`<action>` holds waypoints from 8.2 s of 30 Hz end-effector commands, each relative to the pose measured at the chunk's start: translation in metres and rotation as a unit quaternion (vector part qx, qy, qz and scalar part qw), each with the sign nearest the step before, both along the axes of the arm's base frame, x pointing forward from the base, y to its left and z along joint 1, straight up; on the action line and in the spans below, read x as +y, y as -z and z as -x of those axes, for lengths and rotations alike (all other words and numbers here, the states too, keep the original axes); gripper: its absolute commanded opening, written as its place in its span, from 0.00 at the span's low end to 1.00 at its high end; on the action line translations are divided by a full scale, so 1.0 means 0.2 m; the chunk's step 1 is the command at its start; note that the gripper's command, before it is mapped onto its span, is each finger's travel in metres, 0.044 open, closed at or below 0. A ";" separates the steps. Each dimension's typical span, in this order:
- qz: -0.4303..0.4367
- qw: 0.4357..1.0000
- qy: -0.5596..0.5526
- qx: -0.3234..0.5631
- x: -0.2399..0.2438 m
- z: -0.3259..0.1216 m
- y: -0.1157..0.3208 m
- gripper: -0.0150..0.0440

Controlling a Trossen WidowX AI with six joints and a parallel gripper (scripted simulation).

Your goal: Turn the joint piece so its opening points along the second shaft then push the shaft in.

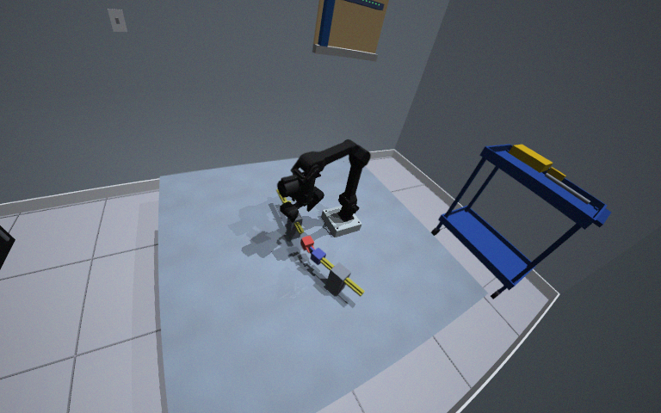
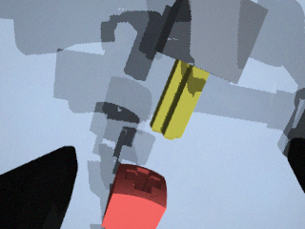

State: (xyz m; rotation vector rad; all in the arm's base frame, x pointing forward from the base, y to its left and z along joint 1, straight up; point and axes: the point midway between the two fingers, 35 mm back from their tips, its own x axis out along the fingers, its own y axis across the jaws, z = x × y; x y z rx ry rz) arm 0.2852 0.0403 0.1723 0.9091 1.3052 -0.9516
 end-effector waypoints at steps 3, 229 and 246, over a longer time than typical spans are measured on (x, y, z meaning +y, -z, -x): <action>0.005 0.997 0.077 -0.001 0.00 0.01 0.02 1.00; -0.032 0.980 0.196 -0.002 0.35 0.00 0.59 0.50; -0.032 0.980 0.196 -0.002 0.35 0.00 0.59 1.00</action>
